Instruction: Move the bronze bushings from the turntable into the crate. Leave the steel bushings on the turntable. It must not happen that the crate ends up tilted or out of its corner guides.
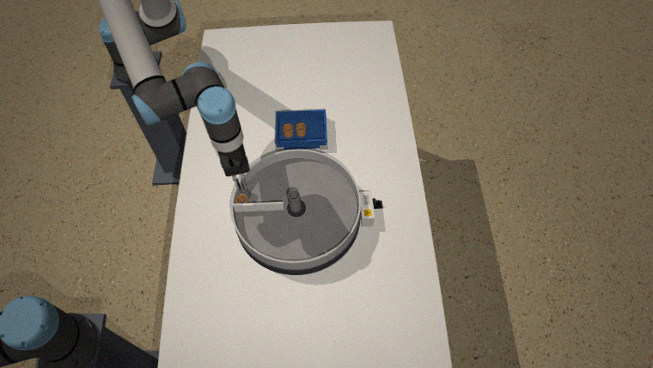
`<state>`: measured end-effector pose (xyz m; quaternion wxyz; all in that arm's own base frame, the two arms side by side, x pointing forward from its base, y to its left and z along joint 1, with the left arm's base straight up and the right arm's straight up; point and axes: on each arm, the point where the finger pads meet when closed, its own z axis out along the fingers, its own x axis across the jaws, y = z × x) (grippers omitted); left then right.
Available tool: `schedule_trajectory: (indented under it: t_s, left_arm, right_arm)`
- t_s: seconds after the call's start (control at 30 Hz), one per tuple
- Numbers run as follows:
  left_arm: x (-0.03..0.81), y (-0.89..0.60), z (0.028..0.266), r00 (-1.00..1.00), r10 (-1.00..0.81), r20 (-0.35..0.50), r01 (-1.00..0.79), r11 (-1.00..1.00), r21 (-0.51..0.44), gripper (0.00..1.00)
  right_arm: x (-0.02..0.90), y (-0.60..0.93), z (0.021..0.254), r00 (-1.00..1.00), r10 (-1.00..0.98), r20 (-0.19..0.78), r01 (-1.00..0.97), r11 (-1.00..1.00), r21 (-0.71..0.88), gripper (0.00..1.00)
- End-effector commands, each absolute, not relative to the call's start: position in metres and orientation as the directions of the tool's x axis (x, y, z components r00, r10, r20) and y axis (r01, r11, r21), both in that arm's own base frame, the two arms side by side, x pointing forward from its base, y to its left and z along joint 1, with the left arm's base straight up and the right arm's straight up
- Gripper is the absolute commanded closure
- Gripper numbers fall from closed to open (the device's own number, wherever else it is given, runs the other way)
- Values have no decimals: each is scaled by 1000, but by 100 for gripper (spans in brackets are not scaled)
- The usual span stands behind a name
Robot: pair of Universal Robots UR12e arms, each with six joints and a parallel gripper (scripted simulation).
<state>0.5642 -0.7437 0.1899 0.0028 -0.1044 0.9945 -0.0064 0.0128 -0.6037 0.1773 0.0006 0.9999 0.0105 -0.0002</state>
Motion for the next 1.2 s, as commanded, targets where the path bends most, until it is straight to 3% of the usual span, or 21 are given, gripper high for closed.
schedule_trajectory:
  t_s: [0.0, 1.17]
  left_arm:
    - [562, -740, 179, -978, -207, 1, -207, 978, 3, 64]
    - [563, -741, 183, -978, -207, 0, -207, 978, -2, 64]
  right_arm:
    - [13, -604, 177, 1000, 22, 0, 22, -1000, 0, 0]
    - [13, -604, 177, 1000, 22, 0, 22, -1000, 0, 0]
